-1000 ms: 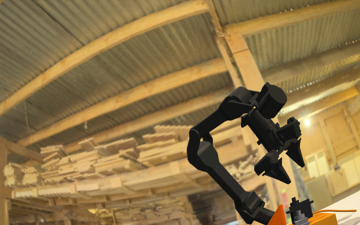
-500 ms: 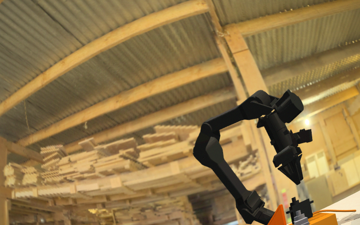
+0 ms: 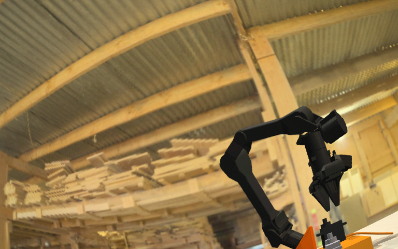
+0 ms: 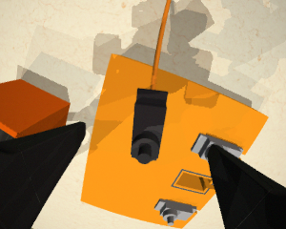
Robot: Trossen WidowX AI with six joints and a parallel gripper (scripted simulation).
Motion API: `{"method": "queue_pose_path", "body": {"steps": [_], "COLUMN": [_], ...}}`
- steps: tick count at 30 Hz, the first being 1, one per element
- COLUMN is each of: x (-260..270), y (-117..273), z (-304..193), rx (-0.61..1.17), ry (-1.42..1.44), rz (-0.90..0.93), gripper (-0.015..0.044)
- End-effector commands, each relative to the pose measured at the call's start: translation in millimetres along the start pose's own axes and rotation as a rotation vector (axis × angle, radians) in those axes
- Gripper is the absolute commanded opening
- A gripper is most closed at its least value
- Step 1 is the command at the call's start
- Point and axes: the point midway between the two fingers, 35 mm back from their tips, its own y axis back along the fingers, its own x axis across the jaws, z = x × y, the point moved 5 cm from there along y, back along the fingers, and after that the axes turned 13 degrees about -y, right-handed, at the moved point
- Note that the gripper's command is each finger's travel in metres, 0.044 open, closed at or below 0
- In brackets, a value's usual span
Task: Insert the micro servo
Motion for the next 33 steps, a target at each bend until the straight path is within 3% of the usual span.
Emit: {"method": "queue_pose_path", "body": {"steps": [1,32,33], "x": [3,1,1], "y": [-3,-49,-49], "z": [1,0,0], "rx": [0.021,0.022,0.022], "ry": [0.056,0.056,0.056], "rz": [-0.015,-0.016,-0.016], "gripper": [0.0440,0.0440,0.0414]}}
